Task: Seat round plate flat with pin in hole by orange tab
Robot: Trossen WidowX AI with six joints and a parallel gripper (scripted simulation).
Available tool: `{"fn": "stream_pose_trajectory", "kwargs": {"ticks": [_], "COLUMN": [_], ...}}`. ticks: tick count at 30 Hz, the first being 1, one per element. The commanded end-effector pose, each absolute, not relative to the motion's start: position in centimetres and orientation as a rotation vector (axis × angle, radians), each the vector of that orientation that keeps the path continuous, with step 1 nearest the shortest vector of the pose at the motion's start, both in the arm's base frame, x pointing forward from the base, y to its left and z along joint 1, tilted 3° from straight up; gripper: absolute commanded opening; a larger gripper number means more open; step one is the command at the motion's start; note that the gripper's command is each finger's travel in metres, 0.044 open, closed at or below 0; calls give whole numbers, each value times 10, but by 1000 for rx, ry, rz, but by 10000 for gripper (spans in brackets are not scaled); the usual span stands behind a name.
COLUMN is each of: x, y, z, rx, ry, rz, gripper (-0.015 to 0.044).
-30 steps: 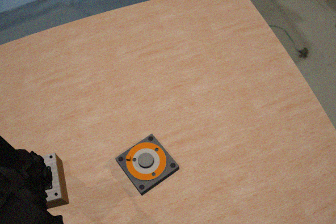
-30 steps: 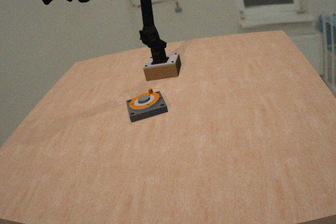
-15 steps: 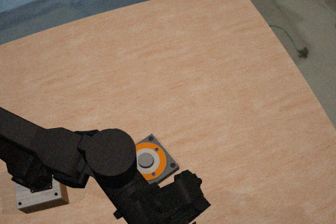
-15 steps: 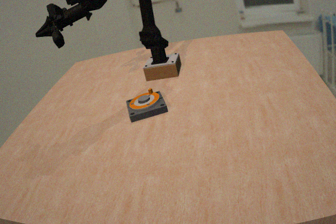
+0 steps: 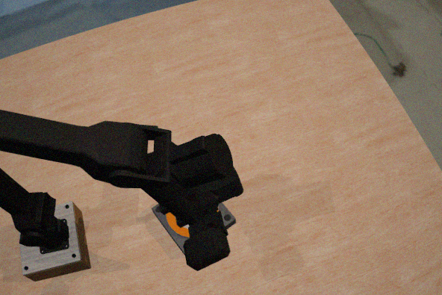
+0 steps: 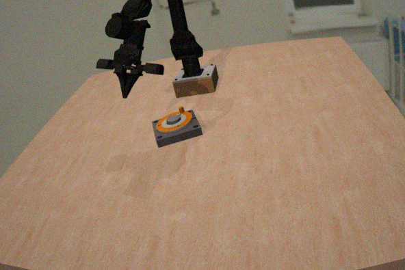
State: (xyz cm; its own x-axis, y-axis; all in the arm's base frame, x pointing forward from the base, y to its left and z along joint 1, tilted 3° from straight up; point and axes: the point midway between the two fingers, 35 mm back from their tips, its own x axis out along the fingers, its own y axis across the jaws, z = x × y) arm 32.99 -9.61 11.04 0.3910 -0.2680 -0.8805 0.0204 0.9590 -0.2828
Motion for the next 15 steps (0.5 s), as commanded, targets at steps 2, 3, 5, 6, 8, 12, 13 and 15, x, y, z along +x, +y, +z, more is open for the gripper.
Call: {"fn": "stream_pose_trajectory", "kwargs": {"ticks": [2,3,5,6,8,12,13,15], "x": [278,258,242,242,242,242,242,243], "y": [-36,-20,-7,-7,-6,-4,-4,-4], "z": [74,67,64,64,64,63,60,51], "rx": [-105,-64,-33,-33,-33,-33,-33,-33], "ry": [1425,1513,1587,1587,1587,1587,1587,1587], "rz": [-24,15,41,41,41,41,41,41], "gripper": [0,0,0,0,0,0,0,0]}}
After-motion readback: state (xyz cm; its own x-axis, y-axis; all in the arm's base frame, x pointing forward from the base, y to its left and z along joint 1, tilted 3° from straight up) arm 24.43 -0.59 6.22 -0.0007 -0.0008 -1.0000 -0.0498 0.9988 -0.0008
